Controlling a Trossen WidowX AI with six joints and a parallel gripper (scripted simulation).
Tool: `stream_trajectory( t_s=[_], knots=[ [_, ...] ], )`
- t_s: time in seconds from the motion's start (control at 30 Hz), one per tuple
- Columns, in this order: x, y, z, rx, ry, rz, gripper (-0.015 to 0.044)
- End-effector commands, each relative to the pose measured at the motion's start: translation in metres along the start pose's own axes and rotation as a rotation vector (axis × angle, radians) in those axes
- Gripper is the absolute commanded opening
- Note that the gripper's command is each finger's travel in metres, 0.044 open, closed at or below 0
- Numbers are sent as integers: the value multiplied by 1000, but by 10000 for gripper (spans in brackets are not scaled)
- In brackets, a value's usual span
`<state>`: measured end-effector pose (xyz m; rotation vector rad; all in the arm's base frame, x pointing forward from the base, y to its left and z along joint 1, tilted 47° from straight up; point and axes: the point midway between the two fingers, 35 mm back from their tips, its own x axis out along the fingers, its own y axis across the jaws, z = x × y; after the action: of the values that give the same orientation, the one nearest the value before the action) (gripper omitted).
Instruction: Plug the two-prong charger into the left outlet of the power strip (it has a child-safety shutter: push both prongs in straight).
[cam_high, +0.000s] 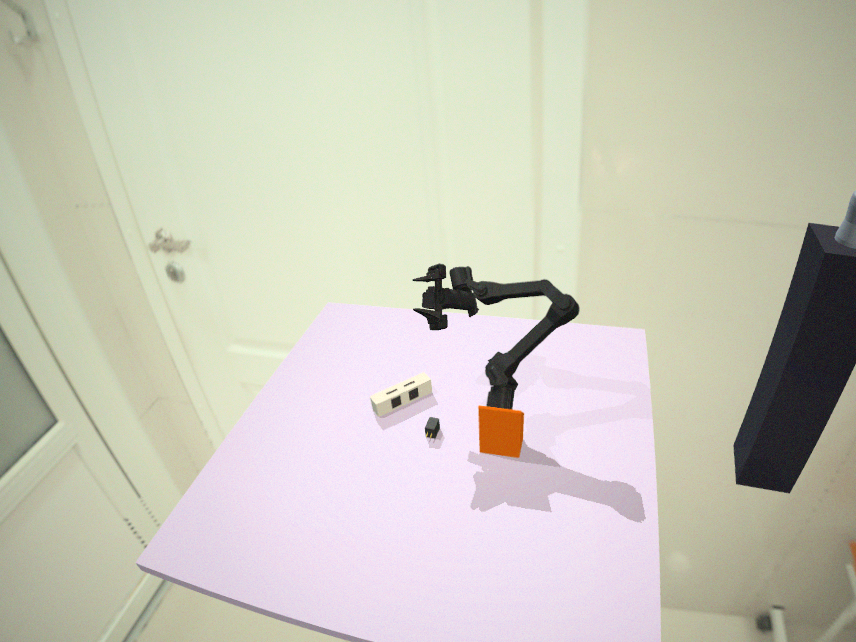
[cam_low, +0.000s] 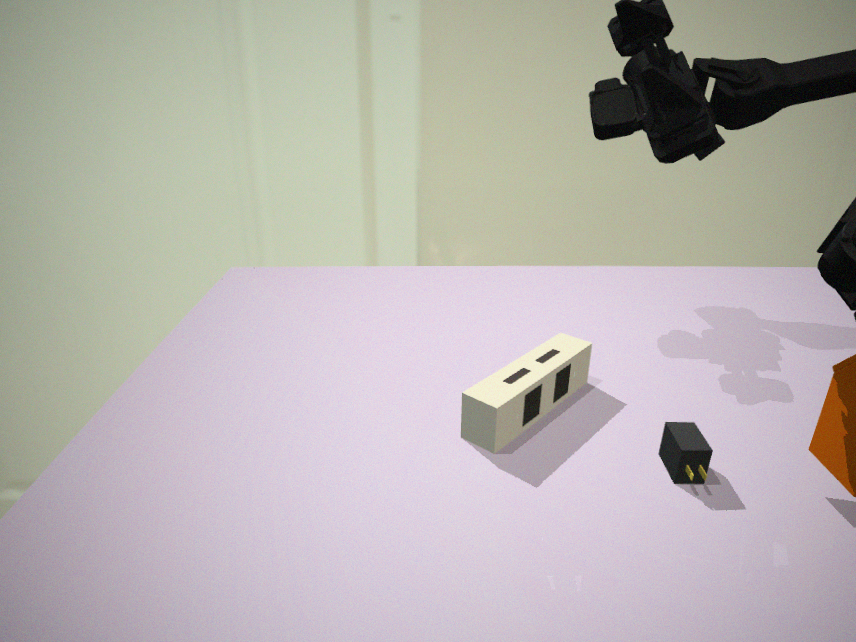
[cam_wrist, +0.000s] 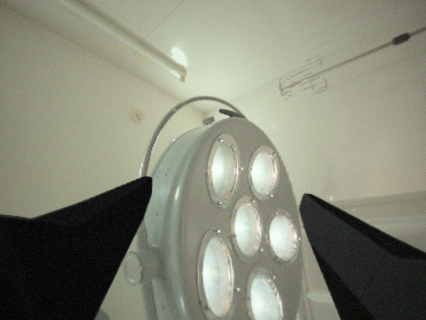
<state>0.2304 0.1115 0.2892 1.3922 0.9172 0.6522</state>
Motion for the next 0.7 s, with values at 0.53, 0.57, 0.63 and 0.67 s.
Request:
stream_trajectory(
  t_s=[0.53,0.57,0.63,0.67],
  knots=[
    [31,-66,42,-174,-108,-279,440],
    [32,-71,44,-188,-110,-301,440],
    [35,-81,47,-216,-113,-346,440],
    [37,-86,49,-230,-113,-368,440]
  ],
)
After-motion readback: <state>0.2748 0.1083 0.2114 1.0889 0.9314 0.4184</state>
